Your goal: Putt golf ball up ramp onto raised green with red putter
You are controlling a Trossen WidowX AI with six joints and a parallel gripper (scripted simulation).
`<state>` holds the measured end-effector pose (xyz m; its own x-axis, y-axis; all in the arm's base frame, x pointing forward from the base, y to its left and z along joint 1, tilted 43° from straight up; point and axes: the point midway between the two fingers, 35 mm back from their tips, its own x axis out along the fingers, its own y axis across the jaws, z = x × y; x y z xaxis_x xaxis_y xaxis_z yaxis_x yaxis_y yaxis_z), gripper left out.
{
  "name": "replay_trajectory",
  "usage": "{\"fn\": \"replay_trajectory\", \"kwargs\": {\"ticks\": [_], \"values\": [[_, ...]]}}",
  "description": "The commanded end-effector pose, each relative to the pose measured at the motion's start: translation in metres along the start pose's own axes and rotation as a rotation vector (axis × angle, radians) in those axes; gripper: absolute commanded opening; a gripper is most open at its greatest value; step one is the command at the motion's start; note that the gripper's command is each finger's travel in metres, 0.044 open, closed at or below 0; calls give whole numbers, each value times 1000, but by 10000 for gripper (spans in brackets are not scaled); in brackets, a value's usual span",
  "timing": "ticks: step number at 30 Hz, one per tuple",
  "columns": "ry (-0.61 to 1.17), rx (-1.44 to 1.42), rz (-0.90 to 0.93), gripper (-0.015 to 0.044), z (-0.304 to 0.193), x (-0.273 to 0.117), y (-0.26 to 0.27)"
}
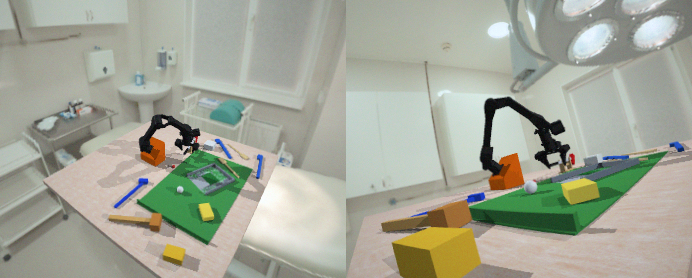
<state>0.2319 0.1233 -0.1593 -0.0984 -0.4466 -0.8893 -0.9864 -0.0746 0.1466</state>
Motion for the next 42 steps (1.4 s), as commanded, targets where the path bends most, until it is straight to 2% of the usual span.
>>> {"fn": "replay_trajectory", "kwargs": {"ticks": [1, 6, 21, 28, 31, 42], "values": [[6, -4, 0, 440, -2, 7, 1], [6, -4, 0, 440, -4, 12, 1], [2, 0, 2, 46, -3, 9, 1], [2, 0, 2, 0, -2, 8, 1], [1, 0, 2, 0, 1, -2, -1], [-2, -2, 3, 0, 24, -82, 0]]}}
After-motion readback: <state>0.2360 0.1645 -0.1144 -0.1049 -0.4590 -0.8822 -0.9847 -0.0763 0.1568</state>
